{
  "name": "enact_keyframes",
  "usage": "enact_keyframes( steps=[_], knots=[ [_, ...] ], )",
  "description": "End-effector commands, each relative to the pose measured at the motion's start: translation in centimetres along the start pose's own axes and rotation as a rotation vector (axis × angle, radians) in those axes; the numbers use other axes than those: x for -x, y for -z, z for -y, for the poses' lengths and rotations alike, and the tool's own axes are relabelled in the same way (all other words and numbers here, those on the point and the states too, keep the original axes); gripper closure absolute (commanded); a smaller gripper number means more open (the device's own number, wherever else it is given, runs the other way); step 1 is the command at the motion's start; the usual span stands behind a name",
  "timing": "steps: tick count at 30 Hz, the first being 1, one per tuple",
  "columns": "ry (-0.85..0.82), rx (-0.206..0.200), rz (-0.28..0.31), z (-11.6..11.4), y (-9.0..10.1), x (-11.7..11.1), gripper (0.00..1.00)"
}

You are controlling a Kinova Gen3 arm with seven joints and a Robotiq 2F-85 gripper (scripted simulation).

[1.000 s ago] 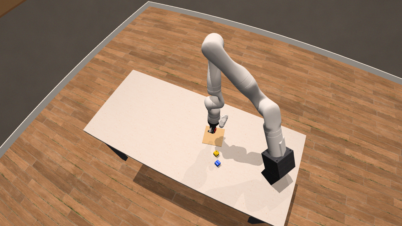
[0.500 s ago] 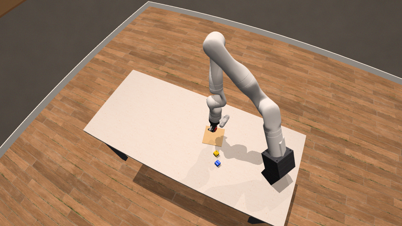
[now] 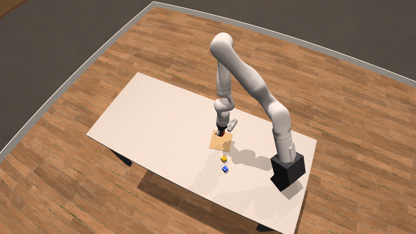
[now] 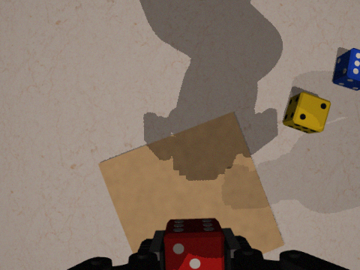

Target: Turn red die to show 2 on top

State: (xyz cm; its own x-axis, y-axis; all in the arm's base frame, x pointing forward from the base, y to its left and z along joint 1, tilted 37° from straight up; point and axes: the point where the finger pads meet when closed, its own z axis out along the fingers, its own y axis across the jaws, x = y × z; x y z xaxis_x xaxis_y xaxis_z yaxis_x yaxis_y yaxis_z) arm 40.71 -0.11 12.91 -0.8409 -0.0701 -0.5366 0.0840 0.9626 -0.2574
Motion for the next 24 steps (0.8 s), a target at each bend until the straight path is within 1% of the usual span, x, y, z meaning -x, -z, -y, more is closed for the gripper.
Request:
enact_keyframes(
  steps=[1, 12, 18, 23, 24],
  knots=[
    [0.001, 0.002, 0.005, 0.0, 0.1, 0.1, 0.74],
    [0.001, 0.002, 0.005, 0.0, -0.4, 0.1, 0.74],
    [0.001, 0.002, 0.005, 0.0, -1.5, 0.1, 0.74],
    [0.001, 0.002, 0.005, 0.0, -3.0, 0.0, 0.74],
    [0.001, 0.002, 0.005, 0.0, -3.0, 0.0, 0.74]
  ],
)
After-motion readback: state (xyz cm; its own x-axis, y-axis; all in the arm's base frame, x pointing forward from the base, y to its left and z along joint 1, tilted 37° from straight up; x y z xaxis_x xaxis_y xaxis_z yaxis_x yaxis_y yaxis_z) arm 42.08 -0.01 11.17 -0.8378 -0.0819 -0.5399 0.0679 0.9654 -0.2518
